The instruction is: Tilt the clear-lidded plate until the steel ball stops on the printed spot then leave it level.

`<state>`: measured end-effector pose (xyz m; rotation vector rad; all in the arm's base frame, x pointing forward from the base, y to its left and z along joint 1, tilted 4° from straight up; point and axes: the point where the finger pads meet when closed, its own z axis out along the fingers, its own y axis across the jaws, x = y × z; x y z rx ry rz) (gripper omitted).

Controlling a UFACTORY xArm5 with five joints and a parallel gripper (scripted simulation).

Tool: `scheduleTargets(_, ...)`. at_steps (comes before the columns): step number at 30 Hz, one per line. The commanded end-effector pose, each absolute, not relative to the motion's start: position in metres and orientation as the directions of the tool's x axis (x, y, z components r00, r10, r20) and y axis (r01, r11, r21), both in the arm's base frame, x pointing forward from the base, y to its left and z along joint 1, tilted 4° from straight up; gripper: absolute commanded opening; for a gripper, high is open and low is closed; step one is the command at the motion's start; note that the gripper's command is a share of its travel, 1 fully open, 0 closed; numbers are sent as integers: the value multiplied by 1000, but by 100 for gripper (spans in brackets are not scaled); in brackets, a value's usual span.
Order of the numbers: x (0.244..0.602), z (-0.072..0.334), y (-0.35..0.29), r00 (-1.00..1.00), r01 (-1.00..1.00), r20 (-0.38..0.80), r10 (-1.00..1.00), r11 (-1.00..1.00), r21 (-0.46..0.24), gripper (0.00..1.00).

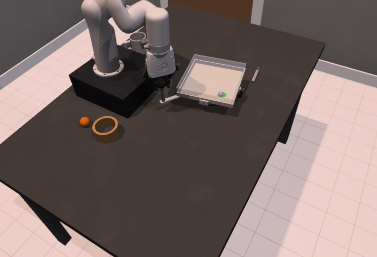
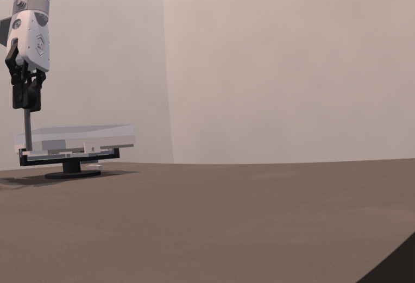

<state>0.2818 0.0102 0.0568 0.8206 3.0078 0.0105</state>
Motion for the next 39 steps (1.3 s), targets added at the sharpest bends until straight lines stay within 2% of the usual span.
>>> scheduleTargets(1, 284, 58, 11, -861, 508, -26, 508, 861, 16, 0)
scheduleTargets(39, 283, 59, 11, -853, 520, -25, 521, 854, 16, 0)
